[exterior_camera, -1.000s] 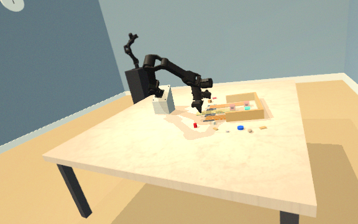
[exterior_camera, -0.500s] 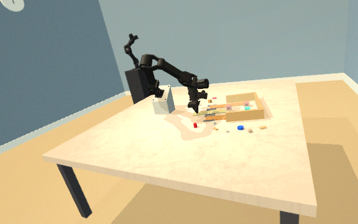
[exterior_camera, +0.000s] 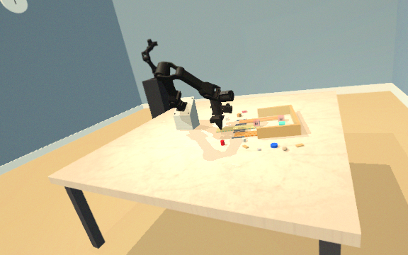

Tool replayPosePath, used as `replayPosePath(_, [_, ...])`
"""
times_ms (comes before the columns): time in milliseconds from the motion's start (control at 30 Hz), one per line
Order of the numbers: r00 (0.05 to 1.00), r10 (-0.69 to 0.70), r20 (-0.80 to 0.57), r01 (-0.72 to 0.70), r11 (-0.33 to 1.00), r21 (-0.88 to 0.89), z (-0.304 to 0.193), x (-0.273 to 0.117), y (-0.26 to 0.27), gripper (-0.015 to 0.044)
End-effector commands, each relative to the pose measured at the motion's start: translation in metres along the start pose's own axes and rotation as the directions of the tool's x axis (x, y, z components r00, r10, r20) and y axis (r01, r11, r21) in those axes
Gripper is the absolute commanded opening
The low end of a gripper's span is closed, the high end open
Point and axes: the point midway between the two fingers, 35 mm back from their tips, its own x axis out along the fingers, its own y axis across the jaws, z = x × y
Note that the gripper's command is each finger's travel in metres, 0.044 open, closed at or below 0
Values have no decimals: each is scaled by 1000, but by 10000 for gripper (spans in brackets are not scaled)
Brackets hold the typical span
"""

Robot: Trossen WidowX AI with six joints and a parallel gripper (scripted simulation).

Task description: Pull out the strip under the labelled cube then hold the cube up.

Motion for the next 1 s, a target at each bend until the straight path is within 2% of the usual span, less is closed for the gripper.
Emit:
replayPosePath(0, [1000,0,-25,0,1000,-8,-14,4,1,0])
replayPosePath(967, [1000,0,-26,0,1000,-10,-51,4,2,0])
